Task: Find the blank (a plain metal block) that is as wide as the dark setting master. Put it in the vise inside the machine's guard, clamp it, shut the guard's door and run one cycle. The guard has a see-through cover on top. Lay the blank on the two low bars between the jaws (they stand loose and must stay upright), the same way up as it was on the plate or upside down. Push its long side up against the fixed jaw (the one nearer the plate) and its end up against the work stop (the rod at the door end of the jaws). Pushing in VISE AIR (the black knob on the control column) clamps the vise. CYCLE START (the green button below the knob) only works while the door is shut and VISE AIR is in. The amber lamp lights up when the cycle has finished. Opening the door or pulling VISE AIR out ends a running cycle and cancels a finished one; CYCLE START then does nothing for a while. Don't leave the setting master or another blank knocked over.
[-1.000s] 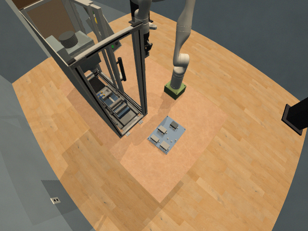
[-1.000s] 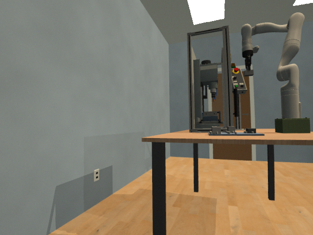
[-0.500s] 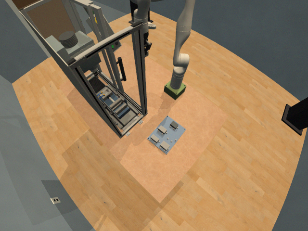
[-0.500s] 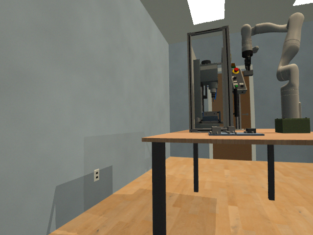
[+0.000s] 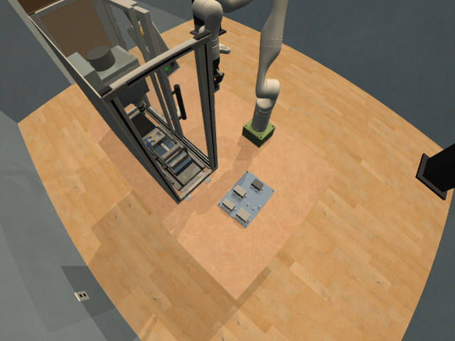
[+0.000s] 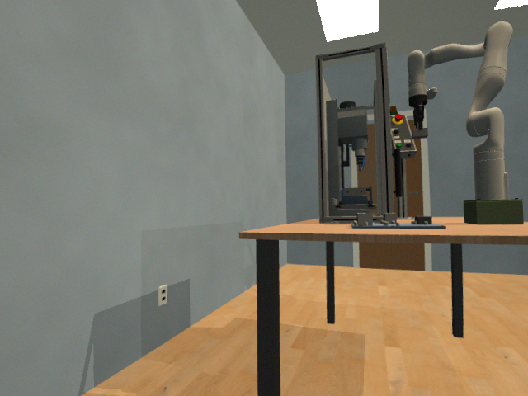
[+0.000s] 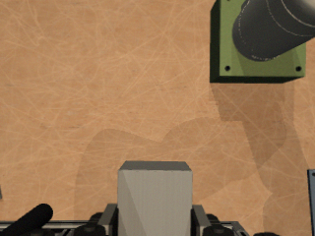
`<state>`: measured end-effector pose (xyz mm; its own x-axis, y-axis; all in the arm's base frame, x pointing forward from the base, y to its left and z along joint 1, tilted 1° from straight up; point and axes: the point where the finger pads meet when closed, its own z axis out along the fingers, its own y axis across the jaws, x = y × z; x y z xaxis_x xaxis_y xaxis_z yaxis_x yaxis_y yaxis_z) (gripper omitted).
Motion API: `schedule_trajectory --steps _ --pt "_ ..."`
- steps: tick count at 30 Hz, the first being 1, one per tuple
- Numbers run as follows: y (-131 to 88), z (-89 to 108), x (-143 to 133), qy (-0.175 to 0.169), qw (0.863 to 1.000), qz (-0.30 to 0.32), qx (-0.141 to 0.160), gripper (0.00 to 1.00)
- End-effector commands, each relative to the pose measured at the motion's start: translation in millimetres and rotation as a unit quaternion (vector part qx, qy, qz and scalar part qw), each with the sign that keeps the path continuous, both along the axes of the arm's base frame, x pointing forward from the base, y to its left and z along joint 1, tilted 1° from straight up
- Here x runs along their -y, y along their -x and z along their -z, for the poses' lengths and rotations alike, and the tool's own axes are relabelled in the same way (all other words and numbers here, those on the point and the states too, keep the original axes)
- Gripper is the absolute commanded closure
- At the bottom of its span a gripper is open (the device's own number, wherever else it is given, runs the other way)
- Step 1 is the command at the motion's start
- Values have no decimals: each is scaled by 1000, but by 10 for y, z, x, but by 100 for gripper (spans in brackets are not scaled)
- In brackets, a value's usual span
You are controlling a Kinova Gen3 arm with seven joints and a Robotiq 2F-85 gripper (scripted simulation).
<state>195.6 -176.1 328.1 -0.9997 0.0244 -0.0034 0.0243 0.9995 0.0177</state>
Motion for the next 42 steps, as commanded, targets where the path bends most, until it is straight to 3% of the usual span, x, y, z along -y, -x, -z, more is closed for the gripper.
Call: schedule_trajectory --steps 1,5,17,22,34,39,42 --pt "-3 97 0 1 1000 -1 0 90" --pt "-6 497 -1 3 1000 -3 -1 90" --pt "-6 497 -1 3 1000 -3 -1 90" --pt "-8 981 -2 3 1000 -3 -1 90" --pt "-8 981 -2 3 1000 -3 -1 90" --pt "-12 1467 -2 3 1000 -3 -1 90" --pt "-12 1467 -2 3 1000 -3 -1 90"
